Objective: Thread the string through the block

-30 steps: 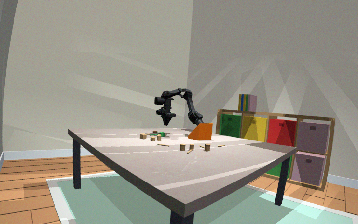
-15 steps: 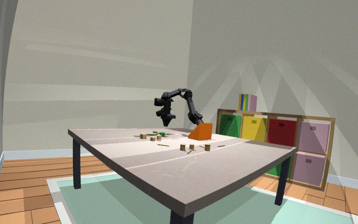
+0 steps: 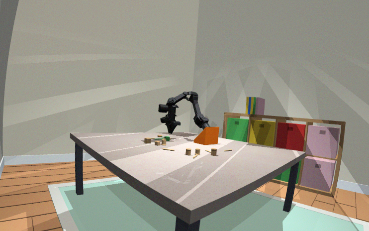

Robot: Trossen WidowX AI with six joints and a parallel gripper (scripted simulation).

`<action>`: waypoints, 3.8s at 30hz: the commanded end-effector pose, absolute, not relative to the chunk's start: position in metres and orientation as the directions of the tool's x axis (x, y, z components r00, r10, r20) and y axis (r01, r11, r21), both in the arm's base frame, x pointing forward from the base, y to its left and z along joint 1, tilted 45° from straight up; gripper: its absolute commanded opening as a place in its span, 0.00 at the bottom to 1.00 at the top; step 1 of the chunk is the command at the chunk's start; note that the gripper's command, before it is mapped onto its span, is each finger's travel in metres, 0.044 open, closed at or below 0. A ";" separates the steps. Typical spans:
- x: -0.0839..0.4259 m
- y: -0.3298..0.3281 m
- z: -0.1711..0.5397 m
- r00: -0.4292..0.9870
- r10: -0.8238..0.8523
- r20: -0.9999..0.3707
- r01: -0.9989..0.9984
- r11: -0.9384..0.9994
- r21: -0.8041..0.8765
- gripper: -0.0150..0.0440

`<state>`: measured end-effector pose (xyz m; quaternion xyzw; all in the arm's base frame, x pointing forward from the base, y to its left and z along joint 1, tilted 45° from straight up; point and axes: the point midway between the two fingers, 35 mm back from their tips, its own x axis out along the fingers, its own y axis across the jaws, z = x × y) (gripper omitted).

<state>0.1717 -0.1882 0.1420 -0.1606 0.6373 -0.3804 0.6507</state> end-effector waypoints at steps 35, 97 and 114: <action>0.162 -0.219 0.109 -0.107 -0.703 -0.704 0.279 0.658 -0.699 0.47; 0.156 -0.218 0.109 -0.067 -0.722 -0.689 0.287 0.647 -0.706 0.25; 0.138 -0.211 0.107 -0.065 -0.727 -0.683 0.286 0.642 -0.711 0.25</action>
